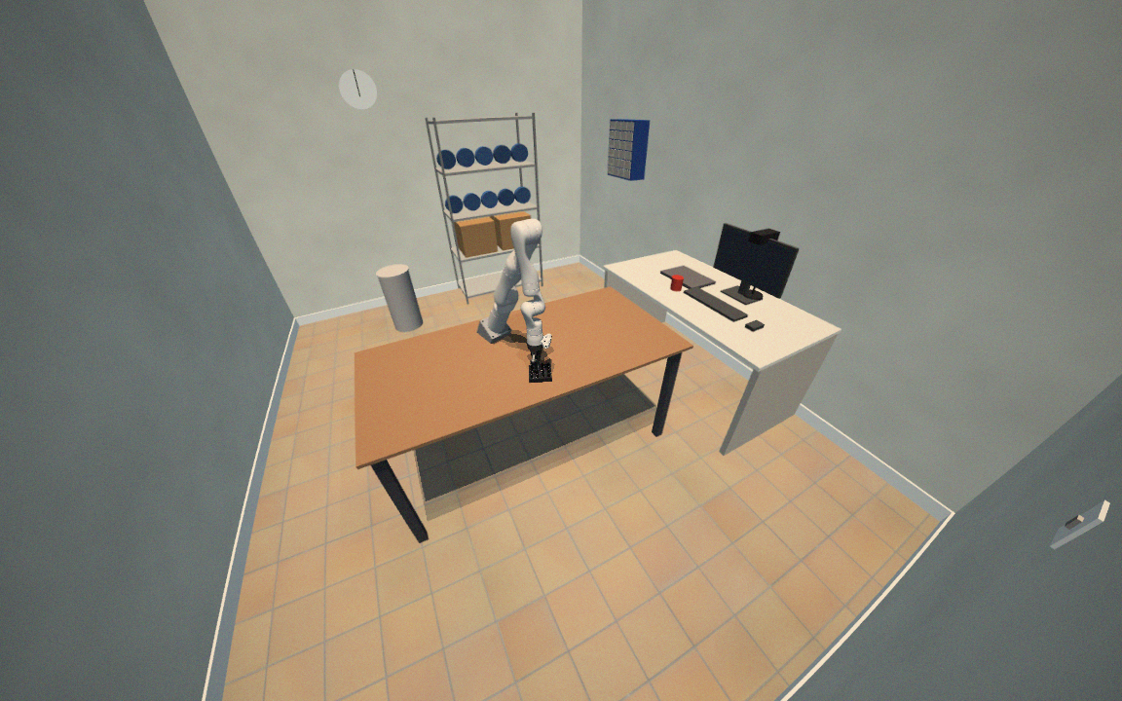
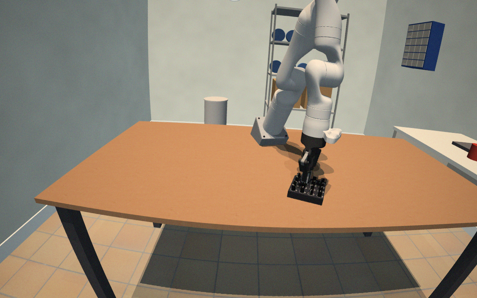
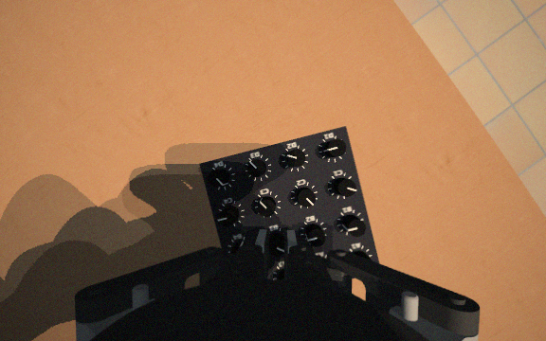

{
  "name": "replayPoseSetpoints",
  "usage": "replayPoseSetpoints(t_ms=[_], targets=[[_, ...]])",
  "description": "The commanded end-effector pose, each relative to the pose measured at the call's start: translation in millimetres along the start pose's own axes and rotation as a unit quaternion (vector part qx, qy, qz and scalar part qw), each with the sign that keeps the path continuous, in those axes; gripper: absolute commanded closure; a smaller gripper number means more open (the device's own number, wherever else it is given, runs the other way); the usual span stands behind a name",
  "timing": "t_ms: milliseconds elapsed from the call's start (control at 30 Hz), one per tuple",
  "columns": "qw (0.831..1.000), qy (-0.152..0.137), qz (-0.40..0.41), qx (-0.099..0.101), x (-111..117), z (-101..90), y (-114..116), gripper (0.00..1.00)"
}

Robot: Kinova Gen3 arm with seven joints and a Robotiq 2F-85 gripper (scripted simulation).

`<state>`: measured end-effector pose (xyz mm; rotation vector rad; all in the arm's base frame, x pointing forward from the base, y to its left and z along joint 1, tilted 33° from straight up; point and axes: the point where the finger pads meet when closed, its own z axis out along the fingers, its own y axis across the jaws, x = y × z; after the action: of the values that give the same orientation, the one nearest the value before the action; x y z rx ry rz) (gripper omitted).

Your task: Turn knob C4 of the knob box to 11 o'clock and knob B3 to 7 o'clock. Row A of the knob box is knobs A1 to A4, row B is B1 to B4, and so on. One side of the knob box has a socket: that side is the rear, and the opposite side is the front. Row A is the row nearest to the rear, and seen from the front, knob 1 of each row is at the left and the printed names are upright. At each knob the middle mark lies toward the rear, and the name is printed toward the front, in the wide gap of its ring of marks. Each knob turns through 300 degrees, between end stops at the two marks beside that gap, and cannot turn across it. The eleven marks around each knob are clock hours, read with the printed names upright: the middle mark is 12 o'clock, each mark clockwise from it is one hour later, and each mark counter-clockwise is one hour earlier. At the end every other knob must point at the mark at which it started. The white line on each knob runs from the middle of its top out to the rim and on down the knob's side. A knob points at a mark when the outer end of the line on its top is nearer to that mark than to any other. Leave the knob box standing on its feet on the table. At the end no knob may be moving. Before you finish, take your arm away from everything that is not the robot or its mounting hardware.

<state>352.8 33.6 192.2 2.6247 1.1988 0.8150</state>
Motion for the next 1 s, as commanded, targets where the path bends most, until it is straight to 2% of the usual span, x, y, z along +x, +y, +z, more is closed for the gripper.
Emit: replayPoseSetpoints(t_ms=[0, 300, 967], targets=[[1.0, 0.004, -0.014, 0.003, 0.2, -0.2, 0.2, 0.92], [0.998, 0.004, -0.067, 0.003, 0.2, -0.2, 0.2, 0.92], [0.992, 0.004, -0.128, 0.003, 0.2, -0.2, 0.2, 0.92]])
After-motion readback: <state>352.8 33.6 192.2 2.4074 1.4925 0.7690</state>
